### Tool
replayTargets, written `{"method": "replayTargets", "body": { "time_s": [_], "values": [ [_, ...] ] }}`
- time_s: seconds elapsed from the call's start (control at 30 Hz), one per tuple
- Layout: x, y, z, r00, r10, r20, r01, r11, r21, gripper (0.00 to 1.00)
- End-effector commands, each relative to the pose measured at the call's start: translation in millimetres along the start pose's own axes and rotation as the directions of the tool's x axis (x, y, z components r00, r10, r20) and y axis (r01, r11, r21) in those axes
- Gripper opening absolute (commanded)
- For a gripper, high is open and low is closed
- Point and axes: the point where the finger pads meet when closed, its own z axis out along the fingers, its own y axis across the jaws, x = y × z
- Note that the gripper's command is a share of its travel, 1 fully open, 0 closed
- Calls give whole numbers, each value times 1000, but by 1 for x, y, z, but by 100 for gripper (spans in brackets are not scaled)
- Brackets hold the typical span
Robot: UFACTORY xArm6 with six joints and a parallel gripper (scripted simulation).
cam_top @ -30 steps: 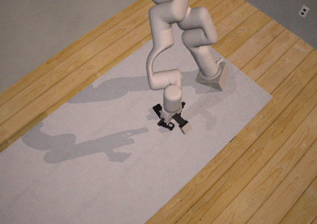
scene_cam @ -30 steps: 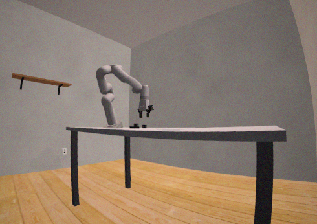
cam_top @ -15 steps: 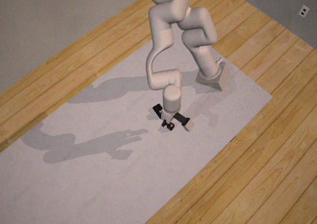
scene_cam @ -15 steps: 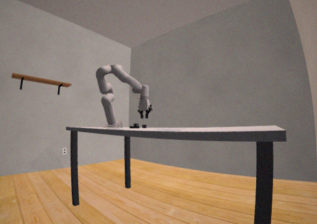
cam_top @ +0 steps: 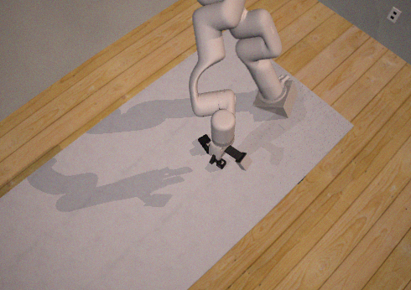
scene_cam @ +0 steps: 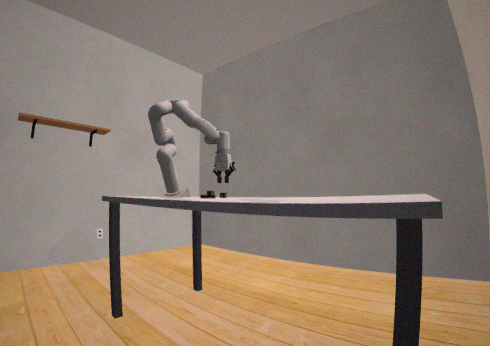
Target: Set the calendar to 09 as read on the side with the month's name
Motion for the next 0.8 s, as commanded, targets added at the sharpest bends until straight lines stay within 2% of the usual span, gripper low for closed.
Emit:
{"method": "replayTargets", "body": {
  "time_s": [0.0, 0.77],
  "values": [
    [0, 1, -1, 1000, 1, -1, -1, 1000, -3, 47],
    [0, 1, 1, 1000, 1, -2, -1, 1000, -3, 47]
  ]
}}
